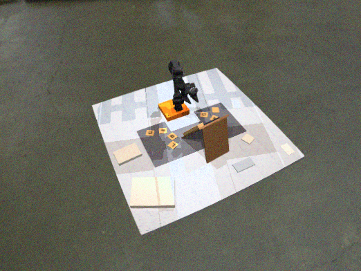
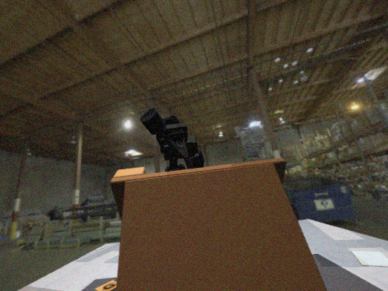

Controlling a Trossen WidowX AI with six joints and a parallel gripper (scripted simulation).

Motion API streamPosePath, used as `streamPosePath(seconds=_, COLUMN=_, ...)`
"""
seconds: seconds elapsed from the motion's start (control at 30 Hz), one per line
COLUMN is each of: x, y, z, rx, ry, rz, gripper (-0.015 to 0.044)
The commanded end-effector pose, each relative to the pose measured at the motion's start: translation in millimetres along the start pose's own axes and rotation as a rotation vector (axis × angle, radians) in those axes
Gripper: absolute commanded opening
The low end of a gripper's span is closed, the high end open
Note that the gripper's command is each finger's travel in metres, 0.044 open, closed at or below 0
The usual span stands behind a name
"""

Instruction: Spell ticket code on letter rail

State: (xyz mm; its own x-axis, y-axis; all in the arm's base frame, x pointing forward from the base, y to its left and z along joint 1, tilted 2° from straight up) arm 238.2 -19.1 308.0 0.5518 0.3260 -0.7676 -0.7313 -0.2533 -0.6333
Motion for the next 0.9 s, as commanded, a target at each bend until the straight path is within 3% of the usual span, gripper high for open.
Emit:
streamPosePath(seconds=0.0, x=-3.6, y=-4.2, z=-0.7, rx=-0.039, ry=-0.013, rz=-0.007, gripper=0.0440)
streamPosePath(seconds=0.83, x=-6.0, y=-6.5, z=31.2, rx=-0.037, ry=-0.015, rz=-0.007, gripper=0.0440)
streamPosePath(seconds=0.87, x=-5.3, y=-6.3, z=30.3, rx=-0.018, ry=-0.013, rz=-0.005, gripper=0.0414)
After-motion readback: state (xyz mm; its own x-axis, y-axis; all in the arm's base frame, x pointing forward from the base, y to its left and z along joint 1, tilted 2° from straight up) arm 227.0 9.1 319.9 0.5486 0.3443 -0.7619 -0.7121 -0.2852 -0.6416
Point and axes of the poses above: the point midway between the two fingers, 35 mm back from their tips, its own x axis out along the fingers, its own y axis across the jaws, z = x × y, the point moved 3 cm from there along -x, back along the fingers, and after that the axes turned 3 degrees about -x, right-handed, at the moved point
